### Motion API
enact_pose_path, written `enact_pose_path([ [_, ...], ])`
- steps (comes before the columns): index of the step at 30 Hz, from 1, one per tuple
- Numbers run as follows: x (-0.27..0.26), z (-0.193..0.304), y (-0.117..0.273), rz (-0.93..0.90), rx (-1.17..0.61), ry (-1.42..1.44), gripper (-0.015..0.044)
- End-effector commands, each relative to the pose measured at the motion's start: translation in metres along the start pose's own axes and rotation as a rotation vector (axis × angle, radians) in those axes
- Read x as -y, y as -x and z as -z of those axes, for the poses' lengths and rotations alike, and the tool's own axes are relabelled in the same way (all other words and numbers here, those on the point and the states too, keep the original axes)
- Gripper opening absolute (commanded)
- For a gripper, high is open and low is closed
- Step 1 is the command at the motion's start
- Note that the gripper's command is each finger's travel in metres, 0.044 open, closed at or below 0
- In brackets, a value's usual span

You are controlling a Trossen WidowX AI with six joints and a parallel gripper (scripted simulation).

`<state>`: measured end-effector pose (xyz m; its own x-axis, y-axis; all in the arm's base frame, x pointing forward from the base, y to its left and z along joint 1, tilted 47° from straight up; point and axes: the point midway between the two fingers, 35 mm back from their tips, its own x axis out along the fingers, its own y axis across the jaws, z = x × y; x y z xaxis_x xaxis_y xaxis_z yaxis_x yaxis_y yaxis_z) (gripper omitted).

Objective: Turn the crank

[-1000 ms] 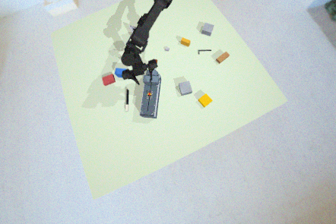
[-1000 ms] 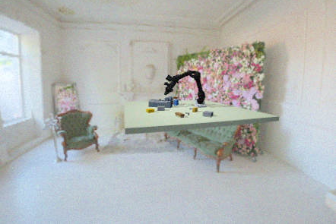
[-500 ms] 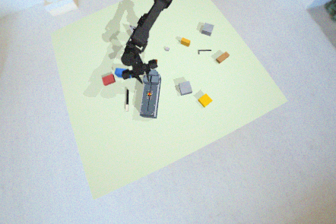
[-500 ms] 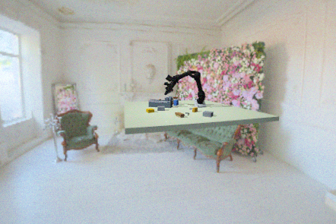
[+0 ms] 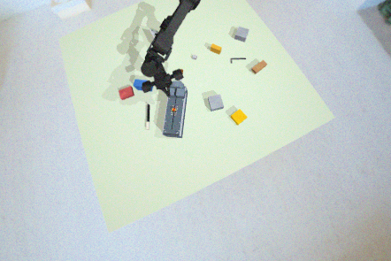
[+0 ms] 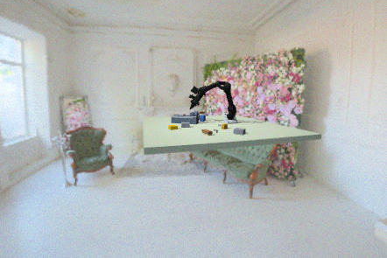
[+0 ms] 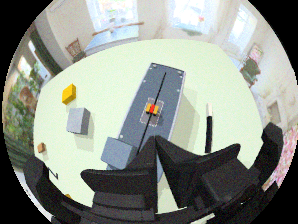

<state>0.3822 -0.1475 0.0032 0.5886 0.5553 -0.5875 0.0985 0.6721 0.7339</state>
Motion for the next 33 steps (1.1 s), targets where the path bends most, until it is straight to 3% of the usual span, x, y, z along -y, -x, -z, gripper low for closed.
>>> enact_pose_path([
  [1,0.000,0.000,0.000,0.000,0.000,0.000,0.0000],
  [10,0.000,0.000,0.000,0.000,0.000,0.000,0.0000],
  [27,0.000,-0.005,0.006,0.001,0.000,0.000,0.0440],
  [33,0.000,-0.024,0.031,0.002,-0.001,0.000,0.0440],
])
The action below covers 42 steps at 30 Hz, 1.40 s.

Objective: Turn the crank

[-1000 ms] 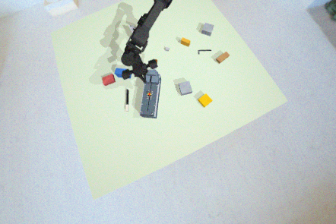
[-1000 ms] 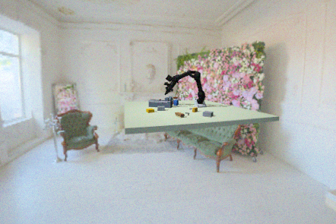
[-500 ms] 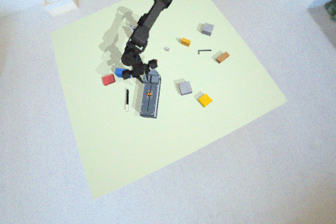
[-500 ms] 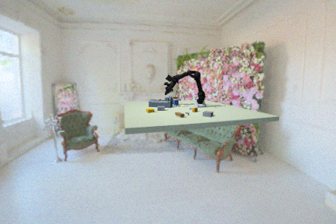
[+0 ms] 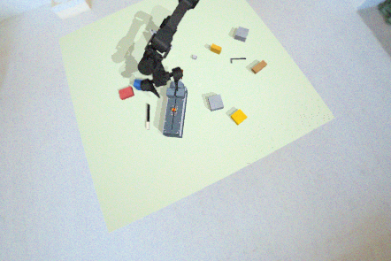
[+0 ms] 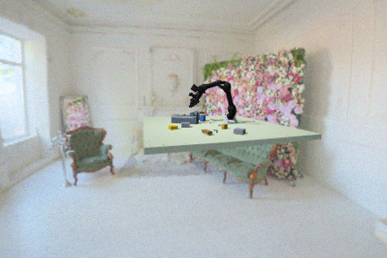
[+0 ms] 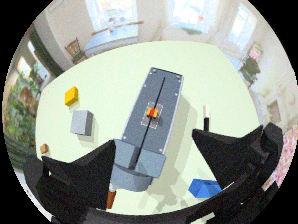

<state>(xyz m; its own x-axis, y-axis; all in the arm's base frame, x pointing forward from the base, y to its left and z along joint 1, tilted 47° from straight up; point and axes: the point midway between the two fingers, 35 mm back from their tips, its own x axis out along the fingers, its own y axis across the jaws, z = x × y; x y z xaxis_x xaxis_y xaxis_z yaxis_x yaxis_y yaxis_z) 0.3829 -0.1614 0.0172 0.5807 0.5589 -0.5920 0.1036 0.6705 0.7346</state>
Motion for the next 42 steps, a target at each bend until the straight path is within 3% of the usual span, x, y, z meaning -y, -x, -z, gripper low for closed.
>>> enact_pose_path([
  [1,0.001,-0.015,0.021,0.000,0.009,0.005,0.0440],
  [42,0.000,-0.021,0.032,0.000,0.009,0.005,0.0440],
])
